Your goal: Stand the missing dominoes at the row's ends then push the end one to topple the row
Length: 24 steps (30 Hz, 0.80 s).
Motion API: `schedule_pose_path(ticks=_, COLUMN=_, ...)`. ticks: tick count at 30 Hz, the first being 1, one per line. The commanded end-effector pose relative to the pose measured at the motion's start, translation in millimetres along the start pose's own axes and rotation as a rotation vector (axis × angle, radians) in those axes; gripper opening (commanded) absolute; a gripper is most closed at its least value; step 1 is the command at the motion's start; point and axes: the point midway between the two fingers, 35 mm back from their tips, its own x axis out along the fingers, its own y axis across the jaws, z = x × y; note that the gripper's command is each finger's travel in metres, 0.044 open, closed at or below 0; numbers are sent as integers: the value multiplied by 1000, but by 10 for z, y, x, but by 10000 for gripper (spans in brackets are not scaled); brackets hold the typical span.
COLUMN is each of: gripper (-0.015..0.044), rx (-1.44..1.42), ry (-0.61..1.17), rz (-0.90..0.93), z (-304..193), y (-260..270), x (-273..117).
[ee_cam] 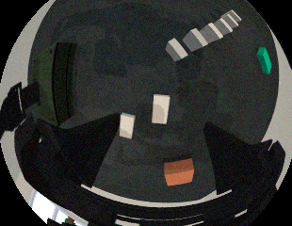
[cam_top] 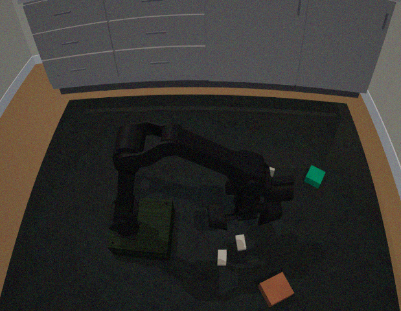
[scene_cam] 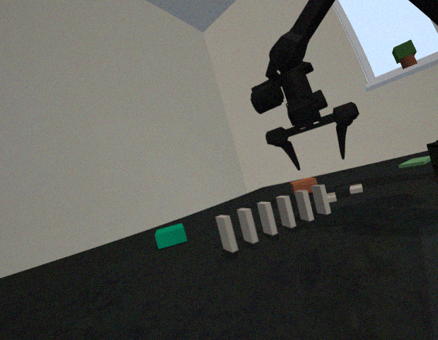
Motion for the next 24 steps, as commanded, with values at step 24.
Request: schedule_pose_path(ticks=24, gripper=440, rx=-16, ry=-1, rz=4, z=7, y=25, x=797)
